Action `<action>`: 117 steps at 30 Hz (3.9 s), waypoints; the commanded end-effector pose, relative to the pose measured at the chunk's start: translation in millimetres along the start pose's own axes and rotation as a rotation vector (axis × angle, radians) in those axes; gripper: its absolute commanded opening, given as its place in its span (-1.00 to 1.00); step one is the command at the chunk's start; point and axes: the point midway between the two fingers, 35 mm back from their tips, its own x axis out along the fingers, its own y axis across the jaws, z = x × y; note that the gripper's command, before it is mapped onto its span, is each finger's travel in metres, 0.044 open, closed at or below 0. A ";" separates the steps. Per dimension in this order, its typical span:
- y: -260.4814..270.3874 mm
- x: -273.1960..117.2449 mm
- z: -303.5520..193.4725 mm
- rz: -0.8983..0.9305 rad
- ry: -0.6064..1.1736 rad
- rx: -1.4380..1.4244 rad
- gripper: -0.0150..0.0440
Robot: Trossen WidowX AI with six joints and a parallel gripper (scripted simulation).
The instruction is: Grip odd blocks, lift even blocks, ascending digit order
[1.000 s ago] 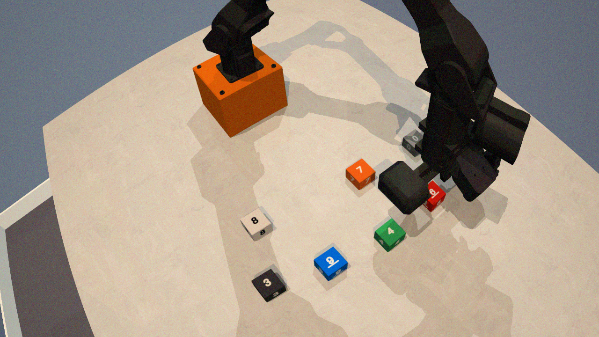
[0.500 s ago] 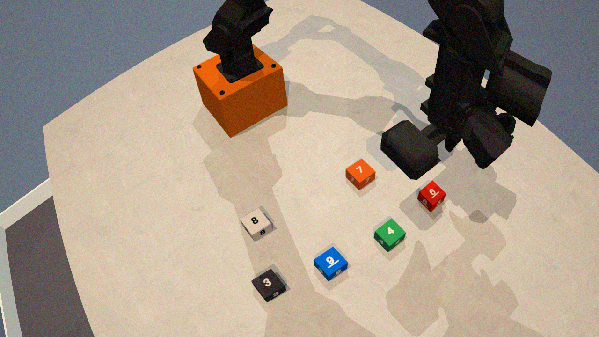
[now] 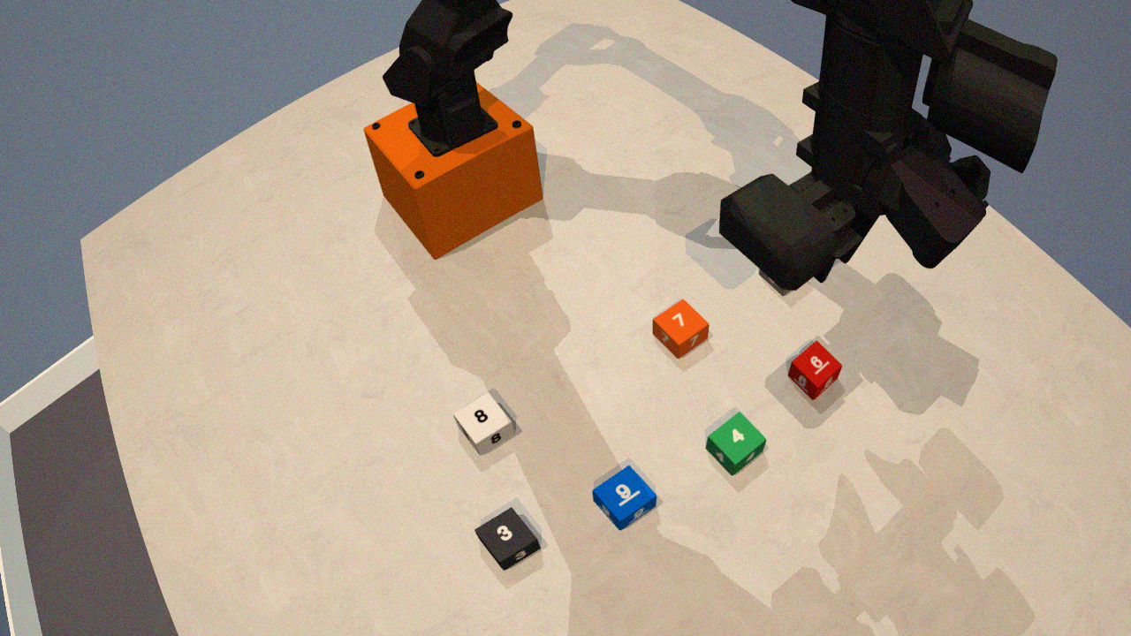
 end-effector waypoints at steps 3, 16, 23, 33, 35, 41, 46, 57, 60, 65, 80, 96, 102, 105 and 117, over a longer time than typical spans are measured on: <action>-31.3 -5.2 -39.2 -0.006 0.004 0.001 -0.08; -65.1 52.7 -95.3 -0.009 0.008 0.001 0.27; -66.0 82.0 -99.1 -0.009 0.009 0.001 0.86; -66.0 94.0 -98.7 -0.009 0.009 0.001 0.86; -66.0 97.2 -98.7 -0.009 0.009 0.001 0.86; -66.1 106.7 -99.0 -0.009 0.009 0.001 0.86; -66.3 114.5 -99.5 -0.009 0.009 0.001 0.86; -66.4 118.4 -99.8 -0.009 0.009 0.001 0.24; -66.4 118.4 -99.8 -0.009 0.009 0.001 -0.03; -66.4 118.4 -99.8 -0.009 0.009 0.001 -0.08; -66.4 118.4 -99.8 -0.009 0.009 0.001 -0.08; -66.4 118.4 -99.8 -0.009 0.009 0.001 0.18; -66.4 118.4 -99.8 -0.009 0.009 0.001 0.72; -66.4 118.4 -99.8 -0.009 0.009 0.001 0.86; -64.9 32.0 -95.0 -0.009 0.008 0.001 0.51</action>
